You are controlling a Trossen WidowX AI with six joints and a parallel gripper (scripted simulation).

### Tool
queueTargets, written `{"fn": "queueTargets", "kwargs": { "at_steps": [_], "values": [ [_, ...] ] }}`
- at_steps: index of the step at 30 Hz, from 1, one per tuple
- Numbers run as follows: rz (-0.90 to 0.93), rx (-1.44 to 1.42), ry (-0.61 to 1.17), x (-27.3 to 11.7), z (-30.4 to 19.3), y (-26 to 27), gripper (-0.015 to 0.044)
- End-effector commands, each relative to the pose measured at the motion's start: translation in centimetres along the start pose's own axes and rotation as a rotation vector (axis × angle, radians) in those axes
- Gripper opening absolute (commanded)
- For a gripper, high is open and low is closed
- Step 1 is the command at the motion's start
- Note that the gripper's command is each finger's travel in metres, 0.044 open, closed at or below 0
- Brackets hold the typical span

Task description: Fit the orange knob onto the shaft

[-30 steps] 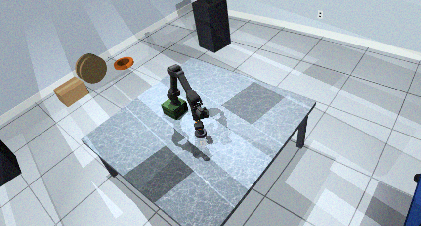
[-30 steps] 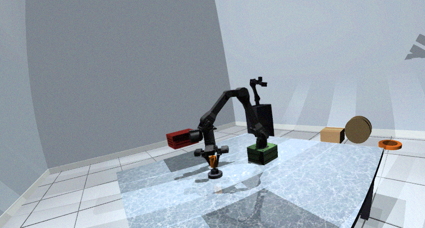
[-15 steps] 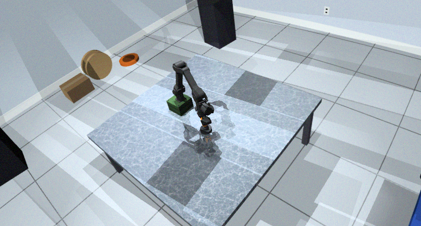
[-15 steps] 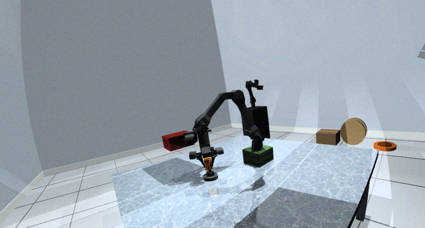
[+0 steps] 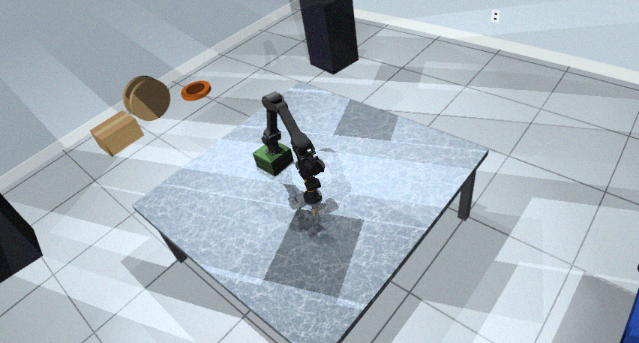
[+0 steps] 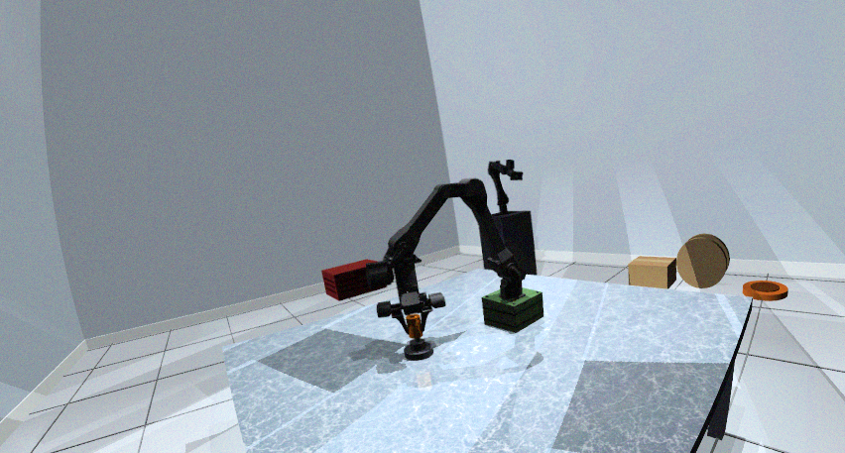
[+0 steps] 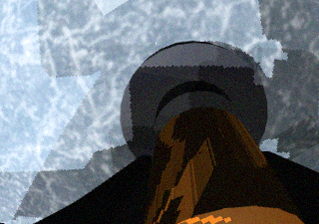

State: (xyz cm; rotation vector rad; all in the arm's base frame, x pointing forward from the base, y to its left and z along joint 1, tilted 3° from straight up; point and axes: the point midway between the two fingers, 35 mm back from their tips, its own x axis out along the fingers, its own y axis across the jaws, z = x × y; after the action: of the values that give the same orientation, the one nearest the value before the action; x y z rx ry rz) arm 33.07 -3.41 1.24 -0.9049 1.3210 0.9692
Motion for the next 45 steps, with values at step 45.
{"fn": "queueTargets", "kwargs": {
  "at_steps": [45],
  "values": [
    [0.000,-0.215,-0.002,0.06,0.12,0.08,0.0000]
  ]
}}
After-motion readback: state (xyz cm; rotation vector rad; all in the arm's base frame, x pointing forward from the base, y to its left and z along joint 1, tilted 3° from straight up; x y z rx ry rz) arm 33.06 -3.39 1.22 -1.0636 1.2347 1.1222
